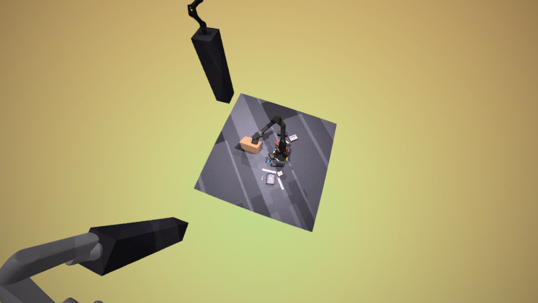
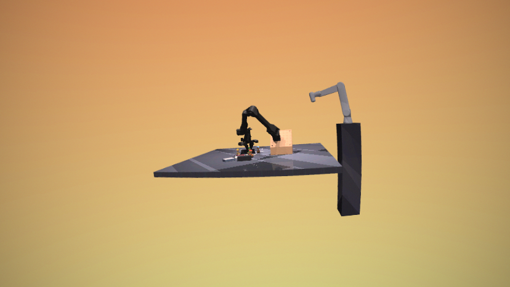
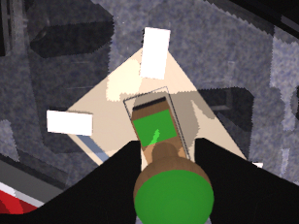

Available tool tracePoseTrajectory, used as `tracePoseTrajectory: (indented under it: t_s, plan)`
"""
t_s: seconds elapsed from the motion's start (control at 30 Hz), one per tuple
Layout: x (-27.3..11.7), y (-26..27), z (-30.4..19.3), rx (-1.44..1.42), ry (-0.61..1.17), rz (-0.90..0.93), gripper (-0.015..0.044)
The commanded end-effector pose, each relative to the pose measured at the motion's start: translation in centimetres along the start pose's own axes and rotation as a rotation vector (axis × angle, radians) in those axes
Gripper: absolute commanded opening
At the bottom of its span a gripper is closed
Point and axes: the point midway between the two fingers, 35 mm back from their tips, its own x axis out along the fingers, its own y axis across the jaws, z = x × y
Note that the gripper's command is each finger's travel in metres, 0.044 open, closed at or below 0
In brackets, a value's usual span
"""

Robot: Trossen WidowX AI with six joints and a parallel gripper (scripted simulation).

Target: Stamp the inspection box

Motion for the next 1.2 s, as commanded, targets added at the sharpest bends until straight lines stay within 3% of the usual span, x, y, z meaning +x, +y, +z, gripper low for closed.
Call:
tracePoseTrajectory:
  t_s: [0.0,1.17]
  plan:
    - [-0.3,0.0,0.1,-0.002,-0.001,0.004,0.0]
    - [-4.6,-0.1,0.4,-0.001,-0.005,0.001,0.0]
